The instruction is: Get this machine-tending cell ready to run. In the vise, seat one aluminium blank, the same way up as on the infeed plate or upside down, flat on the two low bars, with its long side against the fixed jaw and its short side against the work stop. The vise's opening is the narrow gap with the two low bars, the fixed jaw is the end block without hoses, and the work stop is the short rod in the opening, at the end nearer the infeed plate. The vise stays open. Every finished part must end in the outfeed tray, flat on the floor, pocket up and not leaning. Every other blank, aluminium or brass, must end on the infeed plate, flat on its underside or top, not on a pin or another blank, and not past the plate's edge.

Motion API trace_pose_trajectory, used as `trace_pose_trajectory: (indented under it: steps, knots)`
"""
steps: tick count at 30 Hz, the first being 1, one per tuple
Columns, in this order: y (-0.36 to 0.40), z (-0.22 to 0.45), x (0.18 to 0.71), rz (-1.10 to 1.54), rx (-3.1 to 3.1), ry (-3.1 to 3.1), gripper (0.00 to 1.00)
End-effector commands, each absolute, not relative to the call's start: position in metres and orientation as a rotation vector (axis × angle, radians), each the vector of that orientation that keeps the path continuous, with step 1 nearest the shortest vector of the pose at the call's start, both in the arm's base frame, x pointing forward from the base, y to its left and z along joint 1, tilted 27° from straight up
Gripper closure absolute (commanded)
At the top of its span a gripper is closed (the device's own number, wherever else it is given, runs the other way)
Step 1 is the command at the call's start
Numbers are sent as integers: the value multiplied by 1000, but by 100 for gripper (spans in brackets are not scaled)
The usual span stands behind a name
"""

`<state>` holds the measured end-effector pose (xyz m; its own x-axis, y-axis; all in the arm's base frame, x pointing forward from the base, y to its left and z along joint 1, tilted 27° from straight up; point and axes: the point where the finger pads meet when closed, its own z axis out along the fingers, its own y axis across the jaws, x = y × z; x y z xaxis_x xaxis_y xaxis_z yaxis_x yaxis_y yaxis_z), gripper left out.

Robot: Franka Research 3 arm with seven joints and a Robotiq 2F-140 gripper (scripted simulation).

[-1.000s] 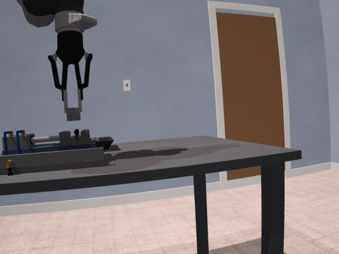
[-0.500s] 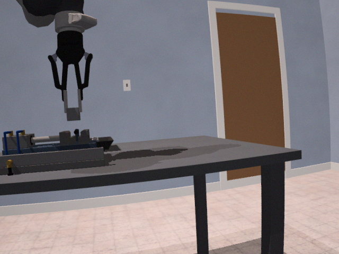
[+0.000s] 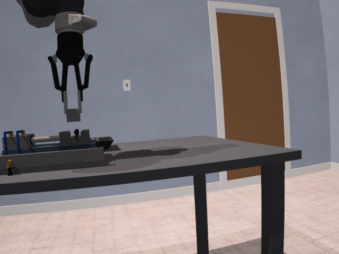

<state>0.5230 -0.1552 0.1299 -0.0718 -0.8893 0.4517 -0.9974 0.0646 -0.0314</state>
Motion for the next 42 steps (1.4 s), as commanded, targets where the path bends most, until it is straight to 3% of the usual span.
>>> trace_pose_trajectory:
  steps: [1,42]
  knots:
    - [-154,129,525,490,1902,-2032,100]
    - [-162,112,525,490,1902,-2032,100]
